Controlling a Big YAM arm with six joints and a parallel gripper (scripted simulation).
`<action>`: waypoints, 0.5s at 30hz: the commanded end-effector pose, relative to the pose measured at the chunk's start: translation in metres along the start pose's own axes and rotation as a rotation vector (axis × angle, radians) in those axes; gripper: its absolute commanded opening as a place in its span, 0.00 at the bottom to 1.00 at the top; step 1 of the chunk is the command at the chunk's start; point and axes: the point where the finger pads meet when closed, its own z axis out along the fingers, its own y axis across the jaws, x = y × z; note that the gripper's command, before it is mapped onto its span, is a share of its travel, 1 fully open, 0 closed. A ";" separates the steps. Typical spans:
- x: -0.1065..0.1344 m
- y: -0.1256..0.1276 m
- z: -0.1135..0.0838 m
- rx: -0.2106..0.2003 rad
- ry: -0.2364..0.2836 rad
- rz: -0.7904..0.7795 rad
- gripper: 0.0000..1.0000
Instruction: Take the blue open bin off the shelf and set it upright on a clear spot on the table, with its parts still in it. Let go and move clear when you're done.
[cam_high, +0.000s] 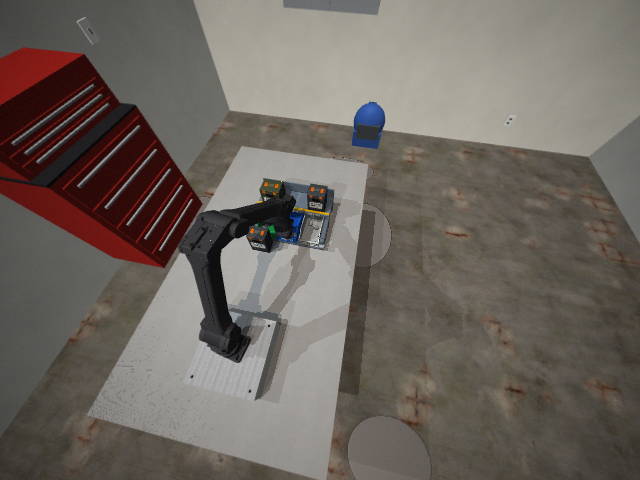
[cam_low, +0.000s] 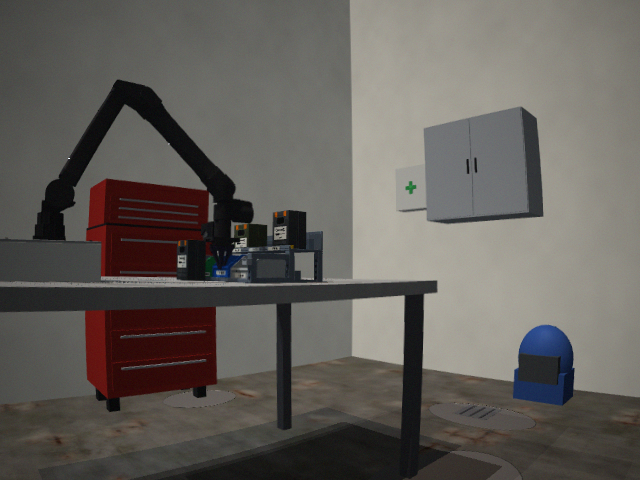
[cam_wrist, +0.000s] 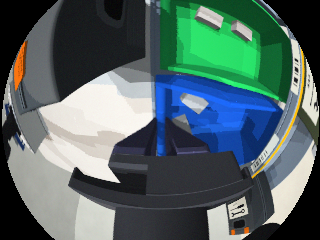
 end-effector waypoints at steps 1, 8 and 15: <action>0.004 -0.005 -0.020 0.027 0.005 0.007 0.00; 0.005 -0.008 -0.024 0.034 0.006 0.007 0.00; 0.005 -0.014 -0.032 0.047 0.007 0.007 0.00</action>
